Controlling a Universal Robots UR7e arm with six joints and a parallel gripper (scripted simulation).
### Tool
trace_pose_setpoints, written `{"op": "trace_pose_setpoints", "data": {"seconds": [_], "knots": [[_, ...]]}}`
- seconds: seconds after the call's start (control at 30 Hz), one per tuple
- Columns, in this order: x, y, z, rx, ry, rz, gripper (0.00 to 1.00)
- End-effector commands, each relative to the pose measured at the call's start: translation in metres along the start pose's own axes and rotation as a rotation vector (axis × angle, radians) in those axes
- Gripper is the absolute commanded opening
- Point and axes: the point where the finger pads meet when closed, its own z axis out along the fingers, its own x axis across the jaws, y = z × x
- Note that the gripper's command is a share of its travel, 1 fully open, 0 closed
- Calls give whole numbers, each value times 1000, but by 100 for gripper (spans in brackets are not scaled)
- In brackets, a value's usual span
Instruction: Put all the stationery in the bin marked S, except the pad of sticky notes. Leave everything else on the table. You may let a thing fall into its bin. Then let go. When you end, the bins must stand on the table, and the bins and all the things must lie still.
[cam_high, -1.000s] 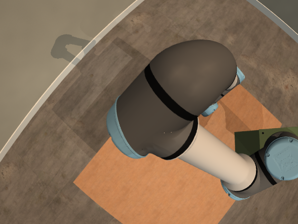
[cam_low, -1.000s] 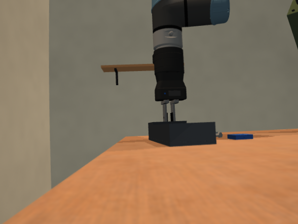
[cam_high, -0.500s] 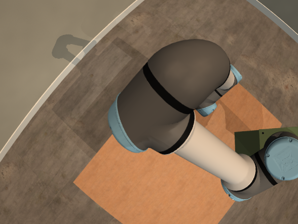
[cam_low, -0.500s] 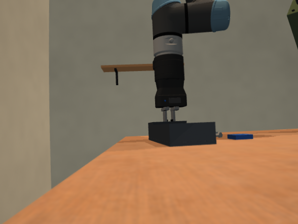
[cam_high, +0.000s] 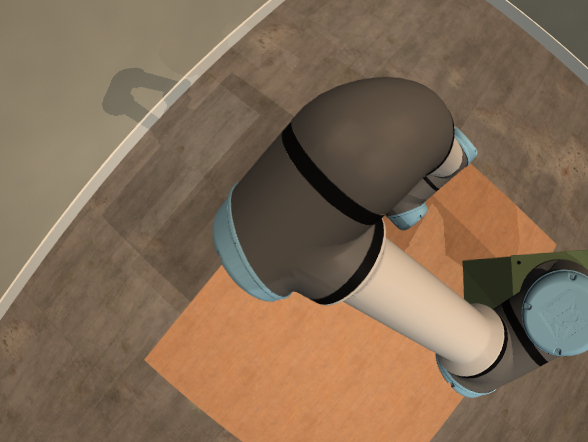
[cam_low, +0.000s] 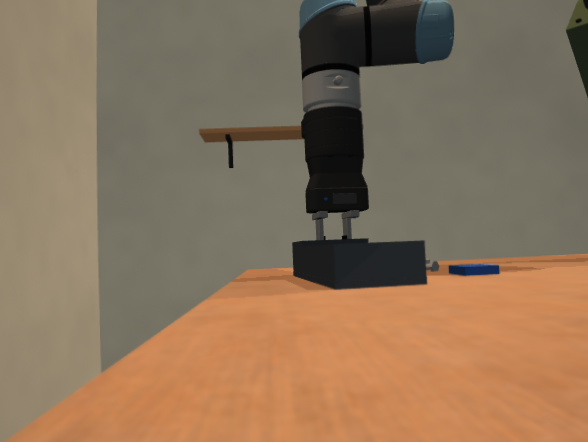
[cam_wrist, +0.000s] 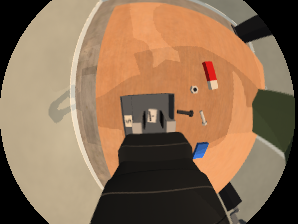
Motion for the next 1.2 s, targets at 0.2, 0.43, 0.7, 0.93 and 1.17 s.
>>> {"op": "trace_pose_setpoints", "data": {"seconds": [0.2,0.43,0.7,0.93,1.17], "knots": [[0,0,0,0,-1,0,62],[0,0,-7,0,-1,0,62],[0,0,-18,0,-1,0,62],[0,0,-24,0,-1,0,62],[0,0,-45,0,-1,0,62]]}}
